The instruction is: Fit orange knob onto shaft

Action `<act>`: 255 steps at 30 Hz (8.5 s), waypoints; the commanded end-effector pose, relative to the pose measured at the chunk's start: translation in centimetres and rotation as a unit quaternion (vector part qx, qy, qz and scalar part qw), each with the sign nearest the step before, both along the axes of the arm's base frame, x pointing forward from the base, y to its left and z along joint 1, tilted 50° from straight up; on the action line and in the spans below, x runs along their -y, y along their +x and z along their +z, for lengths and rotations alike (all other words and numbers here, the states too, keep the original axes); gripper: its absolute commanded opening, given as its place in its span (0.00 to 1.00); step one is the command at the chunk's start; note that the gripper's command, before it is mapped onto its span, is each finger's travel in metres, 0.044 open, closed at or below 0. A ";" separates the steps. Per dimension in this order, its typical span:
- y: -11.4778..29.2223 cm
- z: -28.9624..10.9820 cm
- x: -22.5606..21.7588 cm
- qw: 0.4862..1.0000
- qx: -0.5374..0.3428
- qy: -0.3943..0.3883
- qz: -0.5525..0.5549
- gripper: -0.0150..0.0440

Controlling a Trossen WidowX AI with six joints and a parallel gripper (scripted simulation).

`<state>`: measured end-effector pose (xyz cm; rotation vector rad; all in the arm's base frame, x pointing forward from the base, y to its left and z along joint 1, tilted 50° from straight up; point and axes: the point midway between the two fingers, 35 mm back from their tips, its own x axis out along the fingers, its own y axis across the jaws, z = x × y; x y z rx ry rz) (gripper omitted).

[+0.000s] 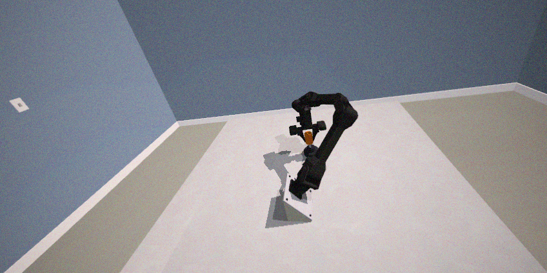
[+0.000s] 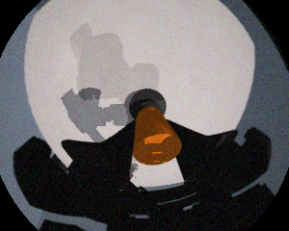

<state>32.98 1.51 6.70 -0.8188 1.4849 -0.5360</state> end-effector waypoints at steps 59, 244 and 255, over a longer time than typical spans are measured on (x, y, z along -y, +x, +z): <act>-0.1 -0.7 0.8 0.995 -0.075 -0.006 0.072 0.25; 0.5 0.0 0.8 0.866 -0.375 -0.028 0.328 0.25; 0.5 -0.2 0.9 0.866 -0.375 -0.028 0.328 0.25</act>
